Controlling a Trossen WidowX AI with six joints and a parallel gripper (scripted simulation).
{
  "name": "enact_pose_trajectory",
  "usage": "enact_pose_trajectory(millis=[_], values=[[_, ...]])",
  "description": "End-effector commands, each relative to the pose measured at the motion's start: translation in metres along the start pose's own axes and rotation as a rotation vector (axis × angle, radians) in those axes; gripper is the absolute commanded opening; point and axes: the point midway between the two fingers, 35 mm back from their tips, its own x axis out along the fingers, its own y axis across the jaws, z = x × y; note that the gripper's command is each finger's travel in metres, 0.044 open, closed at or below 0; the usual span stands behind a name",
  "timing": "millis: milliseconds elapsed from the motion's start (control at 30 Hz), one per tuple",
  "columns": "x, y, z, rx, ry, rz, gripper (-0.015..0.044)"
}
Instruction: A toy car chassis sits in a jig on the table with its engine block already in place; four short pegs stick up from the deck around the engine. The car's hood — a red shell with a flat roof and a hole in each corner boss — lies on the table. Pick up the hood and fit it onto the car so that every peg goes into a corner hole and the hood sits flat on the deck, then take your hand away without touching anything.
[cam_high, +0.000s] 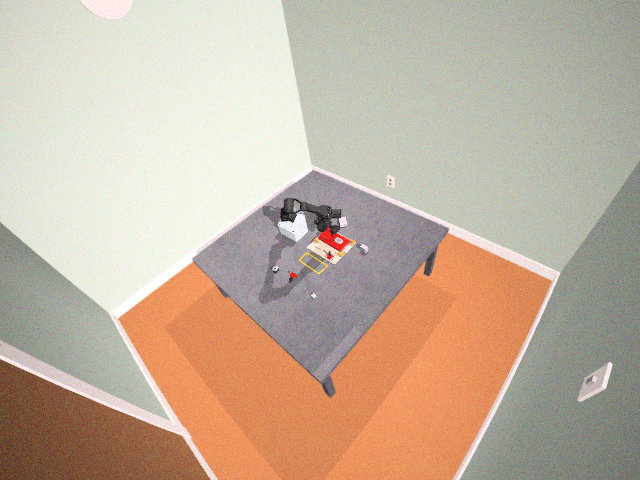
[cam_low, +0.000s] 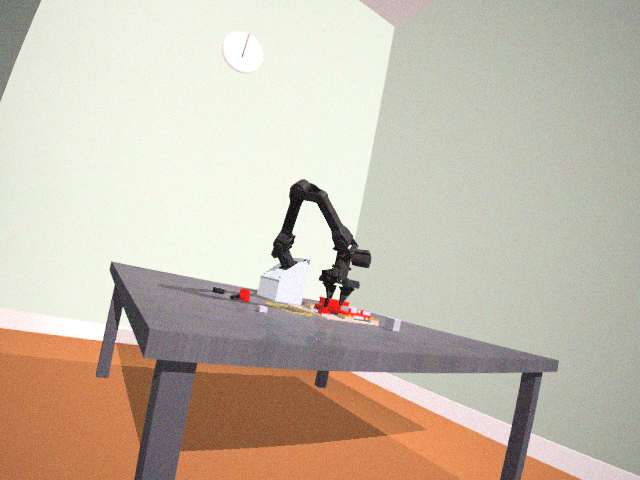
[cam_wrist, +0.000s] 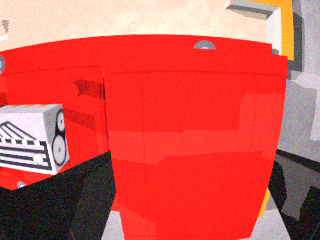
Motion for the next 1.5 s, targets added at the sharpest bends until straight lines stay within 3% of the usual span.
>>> enact_pose_trajectory(millis=[0, 1000, 1467], values=[[-0.007, 0.000, -0.001, 0.002, 0.005, 0.003, 0.0000], [-0.067, 0.000, -0.002, 0.002, 0.008, 0.002, 0.0000], [-0.067, 0.010, -0.001, -0.151, 0.003, 0.003, 0.0000]])
